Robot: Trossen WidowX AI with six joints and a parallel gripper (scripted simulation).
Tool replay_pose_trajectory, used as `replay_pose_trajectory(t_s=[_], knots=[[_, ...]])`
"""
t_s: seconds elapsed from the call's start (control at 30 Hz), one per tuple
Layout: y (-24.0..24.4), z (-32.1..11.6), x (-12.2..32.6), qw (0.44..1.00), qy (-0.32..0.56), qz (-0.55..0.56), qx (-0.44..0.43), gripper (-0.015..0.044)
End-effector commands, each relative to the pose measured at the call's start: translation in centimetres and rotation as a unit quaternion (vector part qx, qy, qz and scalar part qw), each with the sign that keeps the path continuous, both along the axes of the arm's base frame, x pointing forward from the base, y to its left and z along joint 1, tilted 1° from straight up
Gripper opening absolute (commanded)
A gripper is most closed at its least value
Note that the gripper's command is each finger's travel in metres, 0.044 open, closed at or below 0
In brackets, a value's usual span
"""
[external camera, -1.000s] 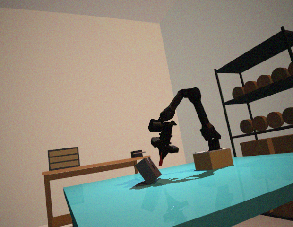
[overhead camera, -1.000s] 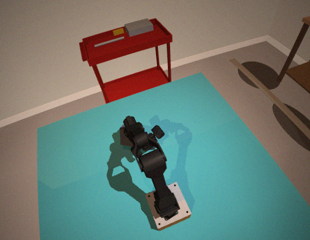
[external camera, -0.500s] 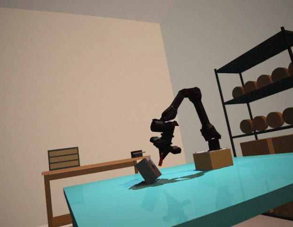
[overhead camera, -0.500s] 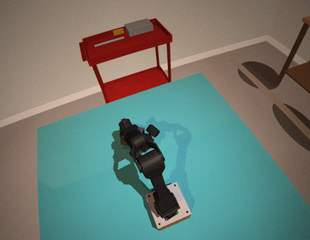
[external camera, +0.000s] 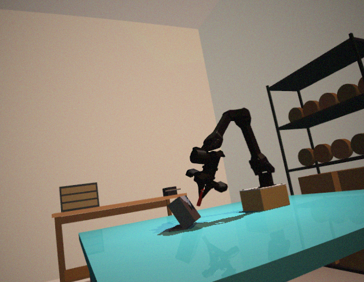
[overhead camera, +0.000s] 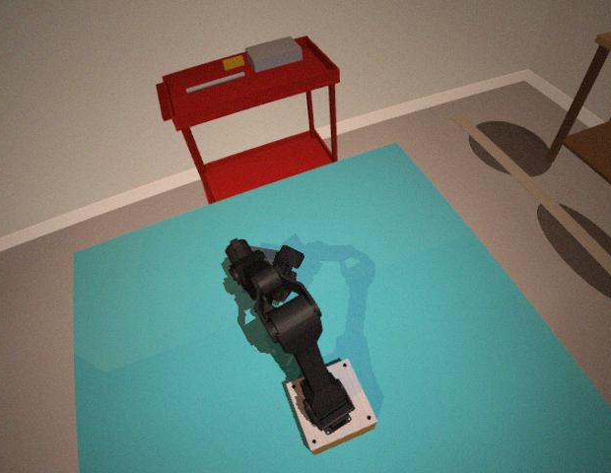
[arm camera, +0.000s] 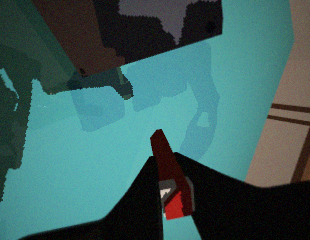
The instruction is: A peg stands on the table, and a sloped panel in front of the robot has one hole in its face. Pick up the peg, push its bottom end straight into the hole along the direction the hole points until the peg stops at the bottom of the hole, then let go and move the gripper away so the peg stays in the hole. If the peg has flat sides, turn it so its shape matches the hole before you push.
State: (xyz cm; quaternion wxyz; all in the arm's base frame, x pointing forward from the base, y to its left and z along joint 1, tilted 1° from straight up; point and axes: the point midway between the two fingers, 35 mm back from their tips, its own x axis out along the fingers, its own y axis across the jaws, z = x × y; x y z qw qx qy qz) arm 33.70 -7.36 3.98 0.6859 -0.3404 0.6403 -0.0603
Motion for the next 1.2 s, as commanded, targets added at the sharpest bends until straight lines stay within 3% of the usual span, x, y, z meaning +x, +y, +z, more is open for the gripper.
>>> replay_pose_trajectory(t_s=[0.0,1.17], knots=[[0.3,0.0,0.1,1.000,0.007,0.020,-0.010,0.0000],[3.7,0.2,1.1,0.968,0.081,0.214,-0.106,0.0000]])
